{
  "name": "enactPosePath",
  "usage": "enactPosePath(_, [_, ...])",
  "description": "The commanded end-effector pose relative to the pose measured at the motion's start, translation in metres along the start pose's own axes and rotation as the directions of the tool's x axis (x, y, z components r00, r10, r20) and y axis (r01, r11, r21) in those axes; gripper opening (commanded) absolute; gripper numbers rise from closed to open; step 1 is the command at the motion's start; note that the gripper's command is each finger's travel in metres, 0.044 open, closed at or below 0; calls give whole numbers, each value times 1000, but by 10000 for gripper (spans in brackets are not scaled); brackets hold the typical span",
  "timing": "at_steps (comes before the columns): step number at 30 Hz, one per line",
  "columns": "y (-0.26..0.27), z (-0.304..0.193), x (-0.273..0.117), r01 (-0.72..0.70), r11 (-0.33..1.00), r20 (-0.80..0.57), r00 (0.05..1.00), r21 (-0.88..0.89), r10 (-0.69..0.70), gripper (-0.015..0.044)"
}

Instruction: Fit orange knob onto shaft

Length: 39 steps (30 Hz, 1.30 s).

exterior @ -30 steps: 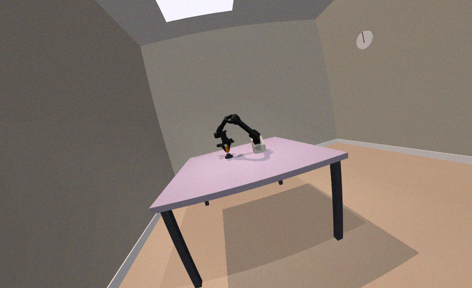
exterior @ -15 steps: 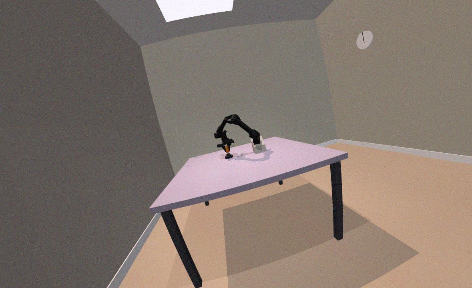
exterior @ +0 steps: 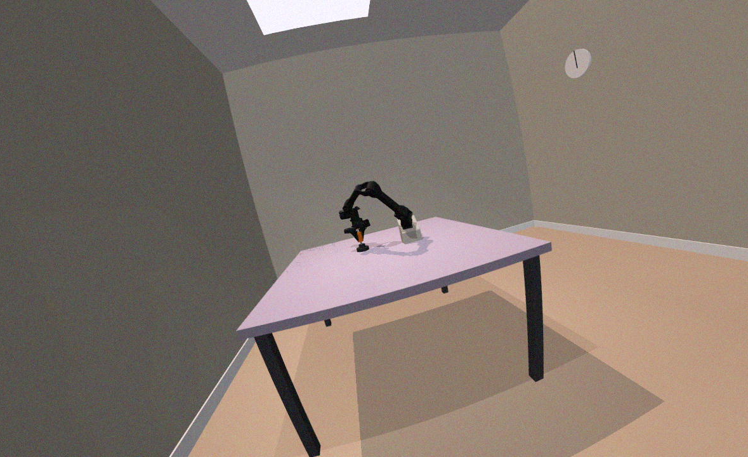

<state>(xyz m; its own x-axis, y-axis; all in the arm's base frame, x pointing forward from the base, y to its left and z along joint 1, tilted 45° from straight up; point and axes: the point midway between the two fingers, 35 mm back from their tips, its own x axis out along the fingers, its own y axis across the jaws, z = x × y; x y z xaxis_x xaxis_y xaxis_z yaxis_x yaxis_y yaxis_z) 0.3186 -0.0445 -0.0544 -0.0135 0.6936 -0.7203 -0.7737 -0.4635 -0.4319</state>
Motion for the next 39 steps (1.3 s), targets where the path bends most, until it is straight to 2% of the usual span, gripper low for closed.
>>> enactPosePath(1, [1,0,1,0,997,0,1000,-78,0,0])
enactPosePath(27, [0,0,-1,0,998,0,1000,-69,0,0])
enactPosePath(30, [0,0,-1,0,1000,0,1000,7,0,0])
enactPosePath(34, [0,0,0,0,978,0,1000,210,0,0])
enactPosePath(39, [0,1,1,0,862,0,1000,507,0,0])
